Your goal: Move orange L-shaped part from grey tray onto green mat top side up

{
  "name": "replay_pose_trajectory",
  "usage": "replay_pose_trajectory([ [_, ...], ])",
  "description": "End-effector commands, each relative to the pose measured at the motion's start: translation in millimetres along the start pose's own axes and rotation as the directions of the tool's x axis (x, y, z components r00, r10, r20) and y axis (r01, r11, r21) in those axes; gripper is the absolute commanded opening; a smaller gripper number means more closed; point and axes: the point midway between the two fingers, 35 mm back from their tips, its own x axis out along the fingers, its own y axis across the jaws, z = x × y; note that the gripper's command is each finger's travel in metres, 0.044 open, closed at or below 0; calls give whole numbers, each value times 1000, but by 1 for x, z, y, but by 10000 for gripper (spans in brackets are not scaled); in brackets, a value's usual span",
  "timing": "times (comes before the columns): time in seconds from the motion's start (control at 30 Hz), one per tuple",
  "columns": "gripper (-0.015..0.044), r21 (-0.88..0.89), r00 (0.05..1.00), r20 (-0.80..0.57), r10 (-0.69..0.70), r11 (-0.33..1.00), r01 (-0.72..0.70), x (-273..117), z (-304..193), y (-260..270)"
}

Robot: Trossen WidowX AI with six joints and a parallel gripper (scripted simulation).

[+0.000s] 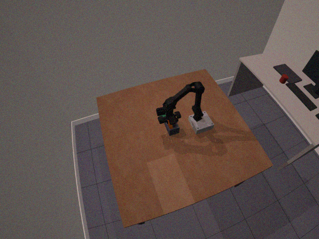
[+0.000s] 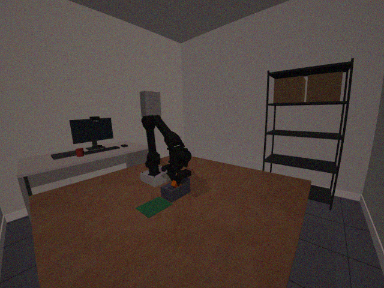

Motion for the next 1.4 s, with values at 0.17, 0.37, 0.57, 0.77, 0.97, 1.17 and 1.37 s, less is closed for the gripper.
replay_pose_trajectory([
  [0.17,30,0,1000,0,-3,1000,3,-1,0,-1],
  [0.37,0,0,1000,0,-2,1000,2,-1,0,-1],
  [0.57,0,-2,1000,-2,-1,1000,1,-7,0,0],
  [0.77,0,-4,1000,-4,1,1000,-1,-16,0,0],
  [0.97,0,-5,1000,-5,2,1000,-2,-26,-1,1],
  [1.17,0,-5,1000,-5,3,1000,-3,-35,-1,1],
  [1.37,0,-6,1000,-5,3,1000,-3,-44,-1,1],
])
